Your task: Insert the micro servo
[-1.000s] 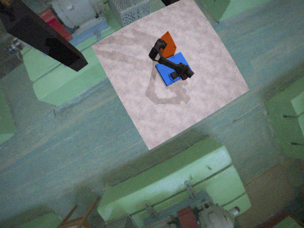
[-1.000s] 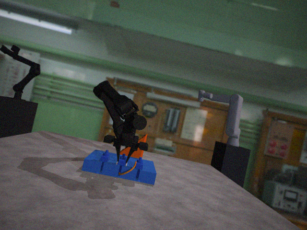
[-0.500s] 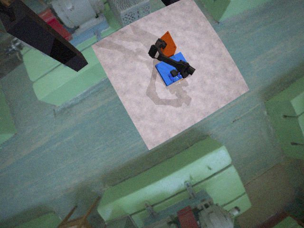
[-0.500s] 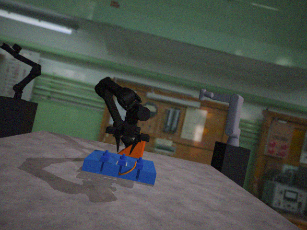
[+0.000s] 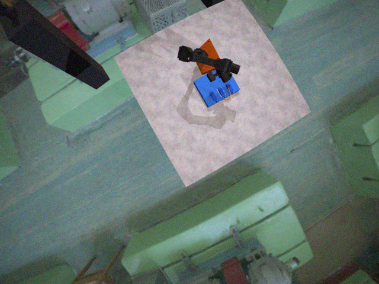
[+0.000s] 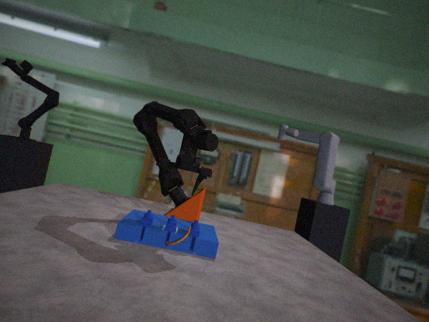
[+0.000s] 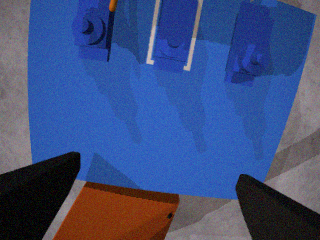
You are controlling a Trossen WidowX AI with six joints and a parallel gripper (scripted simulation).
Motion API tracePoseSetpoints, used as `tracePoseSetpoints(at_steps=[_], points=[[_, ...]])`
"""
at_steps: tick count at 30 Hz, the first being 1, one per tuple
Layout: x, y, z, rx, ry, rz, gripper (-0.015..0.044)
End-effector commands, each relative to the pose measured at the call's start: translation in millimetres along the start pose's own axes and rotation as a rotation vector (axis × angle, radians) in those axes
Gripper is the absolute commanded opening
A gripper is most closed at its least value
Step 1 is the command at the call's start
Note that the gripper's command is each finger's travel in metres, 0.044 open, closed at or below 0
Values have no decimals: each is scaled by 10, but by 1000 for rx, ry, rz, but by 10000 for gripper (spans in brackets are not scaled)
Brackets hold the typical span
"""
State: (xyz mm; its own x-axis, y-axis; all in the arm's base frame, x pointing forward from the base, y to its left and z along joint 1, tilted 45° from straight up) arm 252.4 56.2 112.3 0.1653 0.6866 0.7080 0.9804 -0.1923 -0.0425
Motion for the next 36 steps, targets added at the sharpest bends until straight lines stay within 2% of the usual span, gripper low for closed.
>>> tracePoseSetpoints(at_steps=[1, 7, 36], points=[[99, -23, 14, 16, -3, 3, 440], [406, 28, 64, 94, -26, 8, 440], [406, 28, 64, 94, -26, 8, 440]])
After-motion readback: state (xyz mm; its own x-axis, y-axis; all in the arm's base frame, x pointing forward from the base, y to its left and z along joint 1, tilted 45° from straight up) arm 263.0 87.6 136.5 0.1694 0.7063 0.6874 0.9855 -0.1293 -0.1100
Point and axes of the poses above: the point midway between the two fingers, 35 mm back from their tips, its own x axis back along the fingers, its own z axis across the jaws, y = z × x, the point moved 6 cm from there along x, back along the fingers, and after that the axes turned 1 degree about -x, right-handed, at the moved point
